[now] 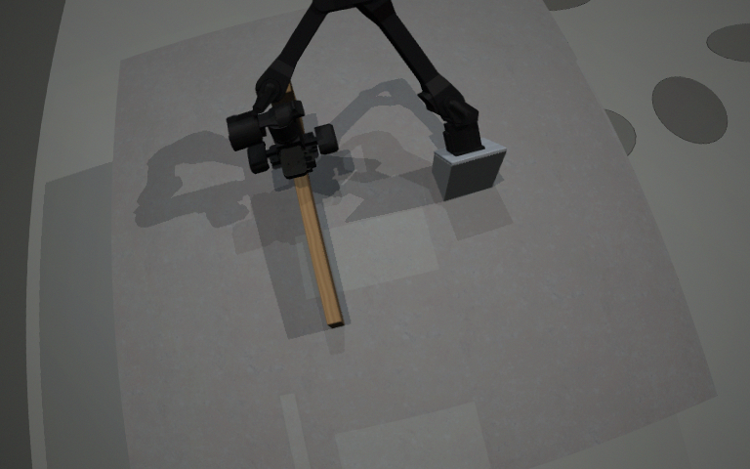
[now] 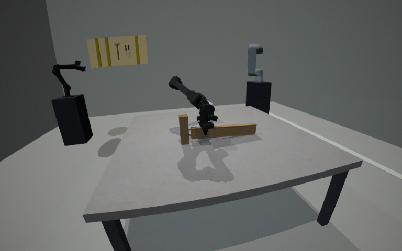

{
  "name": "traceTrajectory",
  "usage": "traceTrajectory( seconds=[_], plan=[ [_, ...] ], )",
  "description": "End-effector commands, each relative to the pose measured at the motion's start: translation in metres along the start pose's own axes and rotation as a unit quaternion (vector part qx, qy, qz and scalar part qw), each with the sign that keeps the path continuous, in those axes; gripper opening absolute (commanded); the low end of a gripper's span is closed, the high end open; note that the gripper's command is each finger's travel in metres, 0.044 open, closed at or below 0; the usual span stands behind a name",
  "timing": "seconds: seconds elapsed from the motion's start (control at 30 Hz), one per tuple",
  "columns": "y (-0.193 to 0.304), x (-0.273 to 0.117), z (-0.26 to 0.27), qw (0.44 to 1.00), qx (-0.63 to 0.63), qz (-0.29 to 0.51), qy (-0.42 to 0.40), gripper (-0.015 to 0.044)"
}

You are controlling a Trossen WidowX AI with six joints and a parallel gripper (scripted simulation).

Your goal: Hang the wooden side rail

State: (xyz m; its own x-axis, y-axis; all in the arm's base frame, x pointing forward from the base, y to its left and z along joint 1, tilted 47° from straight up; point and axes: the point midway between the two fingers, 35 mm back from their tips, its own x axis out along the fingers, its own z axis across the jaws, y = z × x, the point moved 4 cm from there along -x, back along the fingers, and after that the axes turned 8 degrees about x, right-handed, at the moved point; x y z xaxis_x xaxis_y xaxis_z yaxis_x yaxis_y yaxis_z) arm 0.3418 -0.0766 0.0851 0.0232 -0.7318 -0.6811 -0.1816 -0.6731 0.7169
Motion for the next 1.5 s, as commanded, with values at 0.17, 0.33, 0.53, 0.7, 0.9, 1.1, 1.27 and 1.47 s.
traceTrajectory(
  seconds=[0.17, 0.33, 0.53, 0.7, 0.9, 1.1, 1.27, 1.47],
  plan=[
    [0.0007, -0.0025, -0.001, 1.0, -0.003, 0.001, 0.005, 0.0],
    [0.0013, -0.0023, -0.0011, 1.0, -0.003, 0.001, 0.005, 0.0],
    [0.0019, -0.0022, -0.0012, 1.0, -0.003, 0.001, 0.005, 0.0],
    [0.0024, -0.0022, -0.0013, 1.0, -0.003, 0.001, 0.005, 0.0],
    [0.0031, -0.0023, -0.0014, 1.0, -0.003, 0.001, 0.005, 0.0],
    [0.0037, -0.0025, -0.0016, 1.0, -0.003, 0.001, 0.005, 0.0],
    [0.0042, -0.0027, -0.0018, 1.0, -0.003, 0.001, 0.005, 0.0],
    [0.0048, -0.0029, -0.002, 1.0, -0.003, 0.001, 0.005, 0.0]
  ],
)
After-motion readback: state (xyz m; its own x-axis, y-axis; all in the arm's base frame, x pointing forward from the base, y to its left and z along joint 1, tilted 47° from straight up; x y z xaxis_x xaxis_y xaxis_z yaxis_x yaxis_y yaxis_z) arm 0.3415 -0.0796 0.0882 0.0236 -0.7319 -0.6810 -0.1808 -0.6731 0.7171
